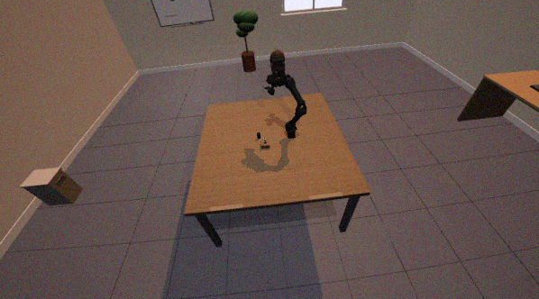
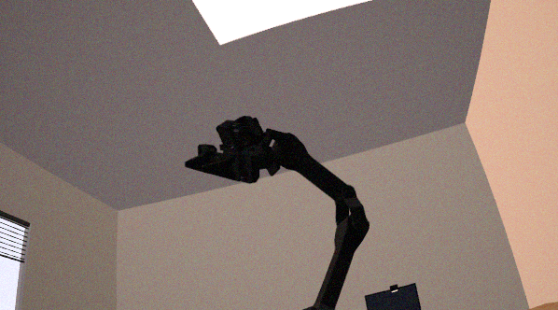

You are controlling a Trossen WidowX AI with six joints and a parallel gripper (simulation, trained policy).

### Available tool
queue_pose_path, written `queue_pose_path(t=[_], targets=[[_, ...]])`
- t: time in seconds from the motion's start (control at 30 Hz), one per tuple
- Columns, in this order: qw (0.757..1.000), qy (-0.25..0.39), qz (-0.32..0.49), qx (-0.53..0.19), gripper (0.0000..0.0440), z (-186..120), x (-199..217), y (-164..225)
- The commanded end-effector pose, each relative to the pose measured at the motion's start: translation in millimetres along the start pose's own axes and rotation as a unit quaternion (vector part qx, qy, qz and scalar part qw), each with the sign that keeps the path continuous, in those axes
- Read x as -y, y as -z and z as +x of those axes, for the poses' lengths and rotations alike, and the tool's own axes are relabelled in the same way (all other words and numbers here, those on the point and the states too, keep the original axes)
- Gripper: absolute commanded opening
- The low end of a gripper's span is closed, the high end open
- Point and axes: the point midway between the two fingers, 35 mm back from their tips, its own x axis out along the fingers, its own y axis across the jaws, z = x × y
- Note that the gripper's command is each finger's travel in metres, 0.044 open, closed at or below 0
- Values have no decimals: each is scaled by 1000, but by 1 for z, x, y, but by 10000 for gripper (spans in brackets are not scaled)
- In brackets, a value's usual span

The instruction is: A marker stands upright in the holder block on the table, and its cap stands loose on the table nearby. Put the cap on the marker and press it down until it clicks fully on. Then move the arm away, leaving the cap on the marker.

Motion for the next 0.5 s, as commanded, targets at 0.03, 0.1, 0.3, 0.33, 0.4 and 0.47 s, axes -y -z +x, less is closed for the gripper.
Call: queue_pose_path(t=[0.03, 0.1, 0.3, 0.33, 0.4, 0.47], targets=[[999, -32, 0, -19, 310, 15, -10, 8], [999, -43, 0, -25, 310, 20, -13, 10], [996, -76, 1, -43, 311, 33, -25, 16], [996, -81, 1, -46, 311, 35, -27, 17], [994, -92, 1, -52, 311, 40, -31, 19], [993, -102, 1, -58, 312, 44, -35, 21]])
